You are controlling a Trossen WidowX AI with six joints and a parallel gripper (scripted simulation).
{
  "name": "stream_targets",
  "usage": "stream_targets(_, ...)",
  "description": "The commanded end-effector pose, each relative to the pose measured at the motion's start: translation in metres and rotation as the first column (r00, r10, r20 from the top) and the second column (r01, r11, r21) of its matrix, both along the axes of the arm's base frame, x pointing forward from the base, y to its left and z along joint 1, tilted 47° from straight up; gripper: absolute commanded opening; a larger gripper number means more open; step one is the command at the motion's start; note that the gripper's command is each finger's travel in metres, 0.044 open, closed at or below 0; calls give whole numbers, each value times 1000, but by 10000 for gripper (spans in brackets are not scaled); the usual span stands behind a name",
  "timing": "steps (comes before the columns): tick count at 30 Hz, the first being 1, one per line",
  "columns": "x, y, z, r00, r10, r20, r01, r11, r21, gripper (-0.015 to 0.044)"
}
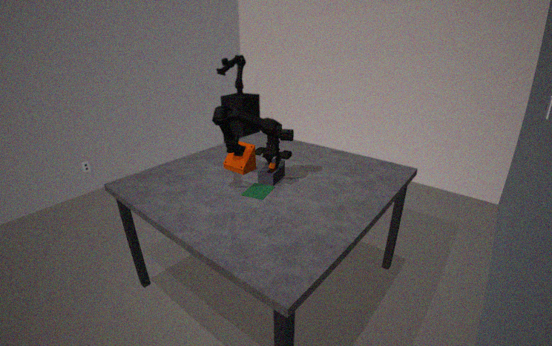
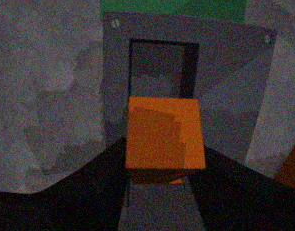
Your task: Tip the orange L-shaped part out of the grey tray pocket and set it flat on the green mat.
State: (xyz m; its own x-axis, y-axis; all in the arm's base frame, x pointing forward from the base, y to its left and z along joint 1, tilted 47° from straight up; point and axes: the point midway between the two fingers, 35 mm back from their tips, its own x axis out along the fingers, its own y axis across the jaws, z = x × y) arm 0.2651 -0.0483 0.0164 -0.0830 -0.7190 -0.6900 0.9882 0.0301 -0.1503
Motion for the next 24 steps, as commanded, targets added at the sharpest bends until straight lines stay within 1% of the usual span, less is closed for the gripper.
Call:
stream_targets(1, 0, 0, 0, 1000, -2, 1, 2, 1000, 0, 122)
stream_targets(7, 0, 0, 0, 1000, -2, 1, 2, 1000, 0, 82)
stream_targets(10, 0, 0, 0, 1000, -2, 1, 2, 1000, 0, 3)
stream_targets(24, 1, 8, 8, 1000, 0, 0, 0, 1000, -2, 0)
